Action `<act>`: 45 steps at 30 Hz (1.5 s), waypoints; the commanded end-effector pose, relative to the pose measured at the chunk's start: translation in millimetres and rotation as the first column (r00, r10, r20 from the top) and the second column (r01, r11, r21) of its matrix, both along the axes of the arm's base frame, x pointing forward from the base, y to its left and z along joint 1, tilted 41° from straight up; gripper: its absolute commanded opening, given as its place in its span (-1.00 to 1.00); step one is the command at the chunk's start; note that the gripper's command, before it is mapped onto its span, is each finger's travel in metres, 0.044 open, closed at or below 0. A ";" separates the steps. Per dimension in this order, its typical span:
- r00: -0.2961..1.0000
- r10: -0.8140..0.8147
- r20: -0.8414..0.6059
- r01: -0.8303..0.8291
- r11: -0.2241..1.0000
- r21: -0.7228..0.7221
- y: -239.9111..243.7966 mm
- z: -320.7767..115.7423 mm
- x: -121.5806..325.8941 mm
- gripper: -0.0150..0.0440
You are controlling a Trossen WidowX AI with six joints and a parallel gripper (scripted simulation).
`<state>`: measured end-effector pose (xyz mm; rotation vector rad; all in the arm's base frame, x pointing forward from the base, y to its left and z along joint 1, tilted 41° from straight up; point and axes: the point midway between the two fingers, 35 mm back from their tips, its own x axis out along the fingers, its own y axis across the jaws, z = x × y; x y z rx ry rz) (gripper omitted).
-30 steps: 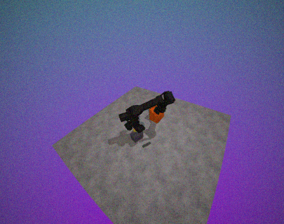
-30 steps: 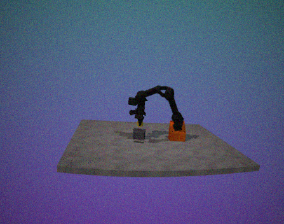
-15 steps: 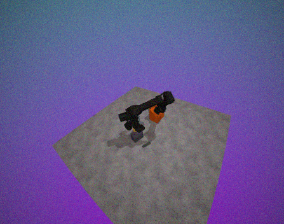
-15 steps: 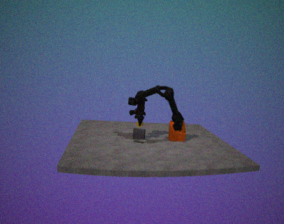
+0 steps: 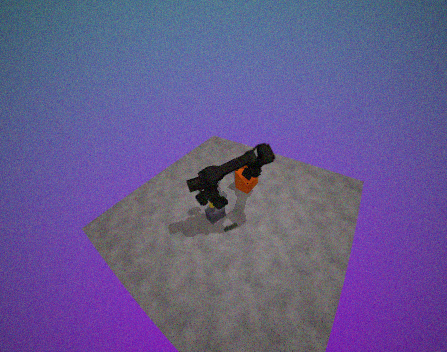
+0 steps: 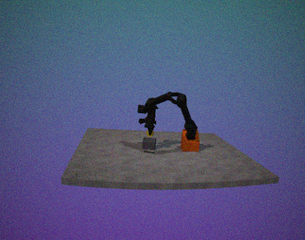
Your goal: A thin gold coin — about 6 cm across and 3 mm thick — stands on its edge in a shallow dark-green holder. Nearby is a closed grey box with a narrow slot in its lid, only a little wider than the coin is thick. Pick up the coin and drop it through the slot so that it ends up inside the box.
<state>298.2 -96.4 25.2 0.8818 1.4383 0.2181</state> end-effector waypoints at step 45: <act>1.000 0.001 -0.001 -0.001 1.000 -0.002 8.3 -9.5 2.1 0.05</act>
